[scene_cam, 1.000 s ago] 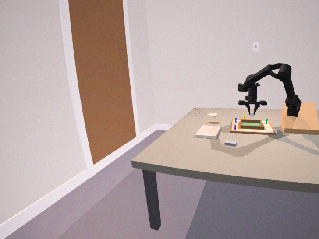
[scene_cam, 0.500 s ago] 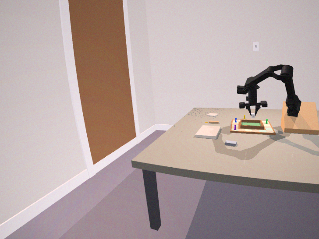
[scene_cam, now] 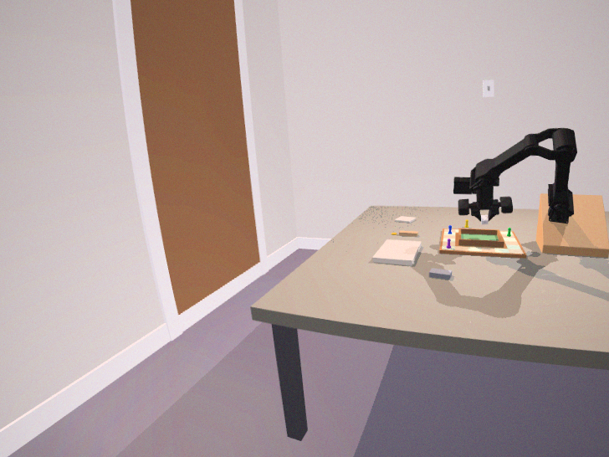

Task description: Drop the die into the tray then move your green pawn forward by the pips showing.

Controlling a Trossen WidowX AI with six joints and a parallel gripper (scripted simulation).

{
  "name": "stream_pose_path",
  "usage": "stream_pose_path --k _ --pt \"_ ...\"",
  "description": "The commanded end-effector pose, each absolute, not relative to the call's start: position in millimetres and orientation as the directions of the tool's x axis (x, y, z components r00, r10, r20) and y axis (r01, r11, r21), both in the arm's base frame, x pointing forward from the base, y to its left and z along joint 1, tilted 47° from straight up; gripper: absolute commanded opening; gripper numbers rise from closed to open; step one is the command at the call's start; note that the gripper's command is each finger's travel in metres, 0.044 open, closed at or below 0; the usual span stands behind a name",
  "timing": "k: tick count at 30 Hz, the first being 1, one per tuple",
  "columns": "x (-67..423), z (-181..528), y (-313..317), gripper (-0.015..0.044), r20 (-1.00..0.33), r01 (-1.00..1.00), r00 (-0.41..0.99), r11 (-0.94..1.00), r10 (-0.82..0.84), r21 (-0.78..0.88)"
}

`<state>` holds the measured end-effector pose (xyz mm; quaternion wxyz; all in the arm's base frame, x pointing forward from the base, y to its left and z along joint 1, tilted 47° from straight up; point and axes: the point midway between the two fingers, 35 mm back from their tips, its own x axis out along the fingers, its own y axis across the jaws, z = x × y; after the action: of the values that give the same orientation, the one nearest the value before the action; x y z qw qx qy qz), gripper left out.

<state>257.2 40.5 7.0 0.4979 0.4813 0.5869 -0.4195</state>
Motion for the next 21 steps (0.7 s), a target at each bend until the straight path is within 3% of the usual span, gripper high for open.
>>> stream_pose_path --k 1,21 --pt "257.2 7.8 40.4 0.0000 -0.999 0.987 0.043 0.152 0.008 0.044" --pt "267.2 54.3 33.3 0.0000 -0.997 0.987 0.072 0.143 -0.029 0.067"
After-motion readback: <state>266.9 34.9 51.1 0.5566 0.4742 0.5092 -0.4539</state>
